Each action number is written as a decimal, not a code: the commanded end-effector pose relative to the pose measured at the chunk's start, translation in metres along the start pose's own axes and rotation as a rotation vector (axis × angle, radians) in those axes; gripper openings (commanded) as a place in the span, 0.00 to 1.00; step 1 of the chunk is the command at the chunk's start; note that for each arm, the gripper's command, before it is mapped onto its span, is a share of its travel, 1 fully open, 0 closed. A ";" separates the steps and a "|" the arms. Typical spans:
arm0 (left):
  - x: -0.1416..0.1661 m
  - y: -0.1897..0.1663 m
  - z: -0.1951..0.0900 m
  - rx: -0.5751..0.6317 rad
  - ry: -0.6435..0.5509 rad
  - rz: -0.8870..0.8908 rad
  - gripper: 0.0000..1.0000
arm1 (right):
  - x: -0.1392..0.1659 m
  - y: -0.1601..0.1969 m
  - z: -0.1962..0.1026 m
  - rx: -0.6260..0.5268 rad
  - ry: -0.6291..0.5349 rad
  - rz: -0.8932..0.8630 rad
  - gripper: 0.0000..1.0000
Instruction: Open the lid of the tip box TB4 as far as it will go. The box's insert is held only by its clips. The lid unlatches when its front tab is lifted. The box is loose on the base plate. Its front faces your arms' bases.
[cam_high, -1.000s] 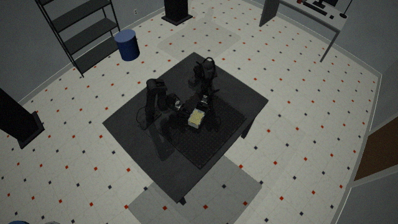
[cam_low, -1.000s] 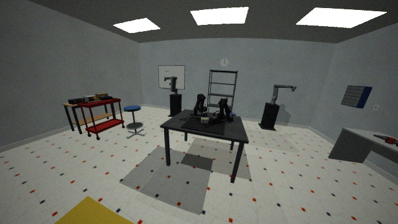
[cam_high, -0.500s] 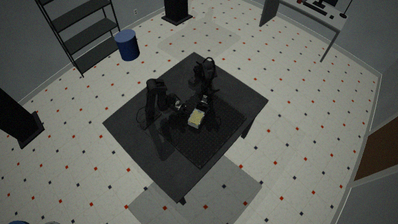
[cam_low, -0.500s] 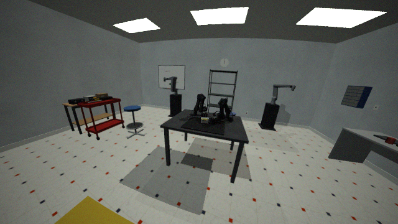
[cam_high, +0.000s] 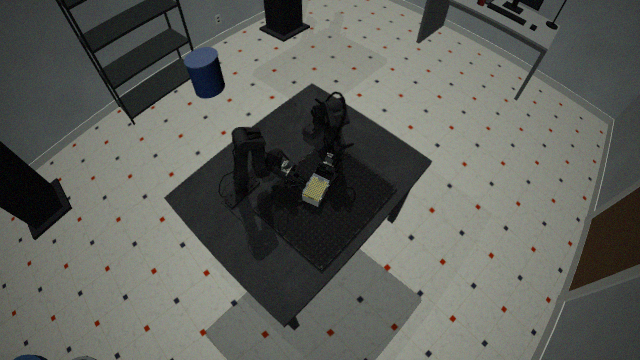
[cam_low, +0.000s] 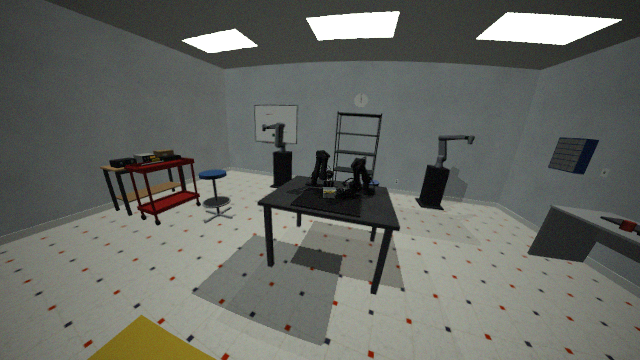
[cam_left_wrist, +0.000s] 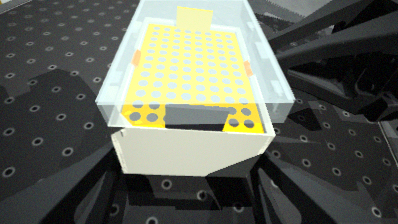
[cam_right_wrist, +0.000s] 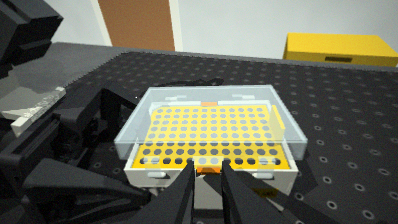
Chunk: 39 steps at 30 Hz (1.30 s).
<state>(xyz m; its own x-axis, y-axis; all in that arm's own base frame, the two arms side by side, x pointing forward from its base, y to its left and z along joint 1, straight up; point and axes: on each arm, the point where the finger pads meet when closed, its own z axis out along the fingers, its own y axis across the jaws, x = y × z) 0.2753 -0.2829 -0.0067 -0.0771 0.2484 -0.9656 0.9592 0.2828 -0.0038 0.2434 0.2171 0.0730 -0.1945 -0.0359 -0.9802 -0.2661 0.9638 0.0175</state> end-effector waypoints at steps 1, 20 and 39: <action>-0.002 0.002 0.002 -0.002 -0.007 0.010 0.83 | -0.012 -0.002 -0.001 0.016 -0.012 0.020 0.12; -0.002 0.002 0.002 -0.002 -0.007 0.010 0.83 | -0.015 0.001 0.000 0.015 -0.015 0.026 0.12; -0.002 0.002 0.002 -0.002 -0.007 0.010 0.83 | -0.049 -0.001 0.002 0.013 0.306 0.040 0.12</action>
<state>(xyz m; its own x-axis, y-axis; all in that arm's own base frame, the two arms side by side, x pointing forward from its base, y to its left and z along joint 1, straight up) 0.2720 -0.2853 -0.0048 -0.0622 0.2441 -0.9677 0.9649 0.2628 0.0043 0.2528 0.2194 0.1189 -0.3359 -0.0347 -0.9413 -0.2647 0.9625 0.0590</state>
